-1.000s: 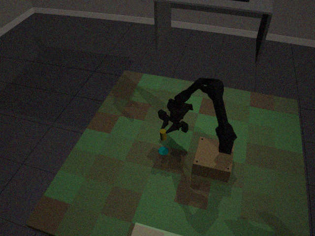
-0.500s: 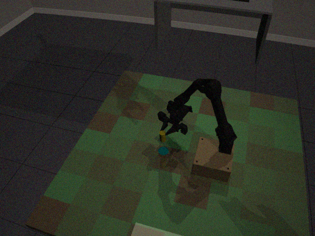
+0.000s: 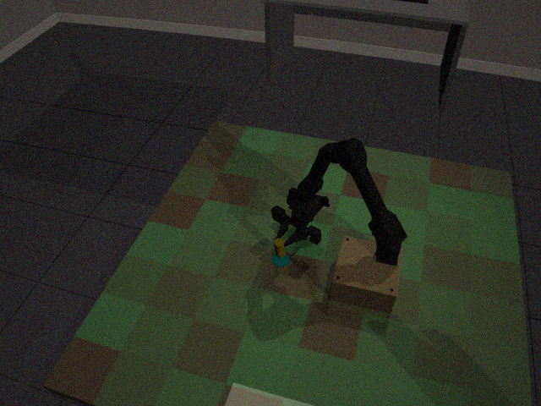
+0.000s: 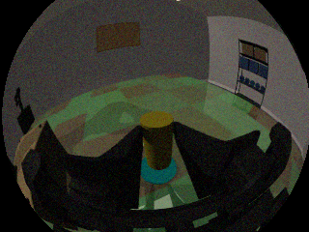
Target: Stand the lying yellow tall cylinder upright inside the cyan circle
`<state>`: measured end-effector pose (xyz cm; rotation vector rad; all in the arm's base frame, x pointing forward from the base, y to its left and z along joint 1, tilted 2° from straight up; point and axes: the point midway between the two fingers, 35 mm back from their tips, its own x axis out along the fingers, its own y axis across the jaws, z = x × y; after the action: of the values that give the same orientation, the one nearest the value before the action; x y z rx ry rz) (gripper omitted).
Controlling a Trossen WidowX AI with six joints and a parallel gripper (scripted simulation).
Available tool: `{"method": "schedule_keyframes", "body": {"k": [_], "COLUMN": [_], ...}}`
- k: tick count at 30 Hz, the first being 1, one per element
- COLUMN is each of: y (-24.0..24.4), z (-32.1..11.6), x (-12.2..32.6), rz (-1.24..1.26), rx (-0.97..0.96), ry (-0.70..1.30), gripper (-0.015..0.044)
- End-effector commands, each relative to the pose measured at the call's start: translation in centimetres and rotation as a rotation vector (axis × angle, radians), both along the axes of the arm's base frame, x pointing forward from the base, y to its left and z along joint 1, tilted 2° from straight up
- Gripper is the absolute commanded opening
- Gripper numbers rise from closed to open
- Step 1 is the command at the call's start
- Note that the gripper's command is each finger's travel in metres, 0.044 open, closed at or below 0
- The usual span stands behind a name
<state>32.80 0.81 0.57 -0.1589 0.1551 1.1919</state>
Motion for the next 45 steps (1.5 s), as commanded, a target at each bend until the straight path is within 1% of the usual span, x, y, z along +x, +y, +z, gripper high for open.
{"method": "schedule_keyframes", "body": {"k": [1,6,19,30,36,45], "y": [0.1,0.2,0.2,0.2,0.2,0.2], "z": [-1.0,-2.5,-2.6,-2.6,-2.2,4.3], "x": [-0.2,-0.1,-0.1,-0.1,0.0,-0.1], "rz": [0.001,0.0,0.0,0.0,0.0,0.001], "rx": [0.001,0.001,0.001,0.001,0.001,0.001], "ry": [0.001,0.002,0.002,0.002,0.002,0.0], "gripper": [0.0105,0.0105,0.0105,0.0394,0.04,0.04]}}
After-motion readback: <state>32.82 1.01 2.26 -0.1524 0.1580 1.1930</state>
